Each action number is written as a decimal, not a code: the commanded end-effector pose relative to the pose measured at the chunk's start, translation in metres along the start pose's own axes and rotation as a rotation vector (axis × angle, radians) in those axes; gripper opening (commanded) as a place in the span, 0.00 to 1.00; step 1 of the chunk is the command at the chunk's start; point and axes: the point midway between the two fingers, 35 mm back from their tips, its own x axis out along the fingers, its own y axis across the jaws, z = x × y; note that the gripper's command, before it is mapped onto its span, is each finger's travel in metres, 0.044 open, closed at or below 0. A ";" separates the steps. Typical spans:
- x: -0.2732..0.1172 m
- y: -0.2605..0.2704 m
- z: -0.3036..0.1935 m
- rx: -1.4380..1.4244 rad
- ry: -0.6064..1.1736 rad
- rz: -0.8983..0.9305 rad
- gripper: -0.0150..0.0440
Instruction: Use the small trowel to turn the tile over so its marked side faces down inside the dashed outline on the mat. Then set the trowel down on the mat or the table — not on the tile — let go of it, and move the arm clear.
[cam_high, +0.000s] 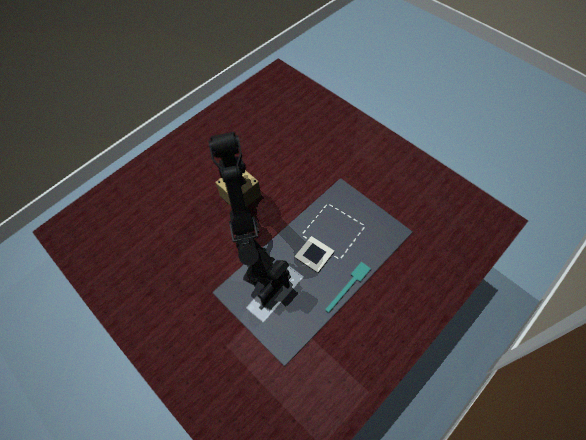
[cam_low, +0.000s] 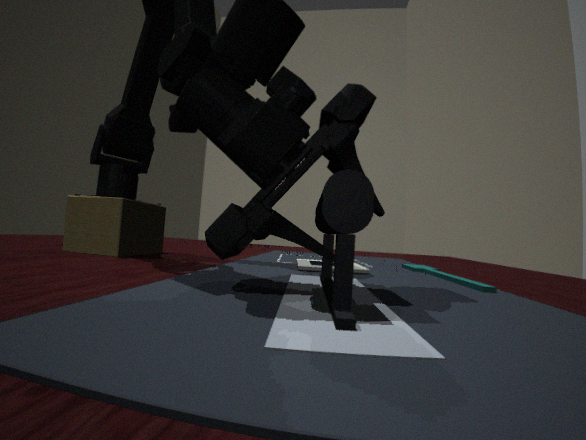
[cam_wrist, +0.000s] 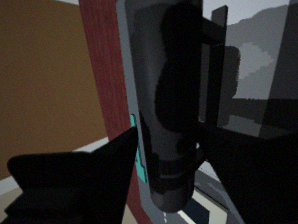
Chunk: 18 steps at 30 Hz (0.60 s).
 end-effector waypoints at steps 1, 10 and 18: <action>0.001 0.000 0.001 0.003 -0.006 -0.001 0.58; 0.001 0.000 0.001 0.003 -0.006 -0.001 0.42; 0.001 0.000 0.001 0.003 -0.006 -0.001 0.33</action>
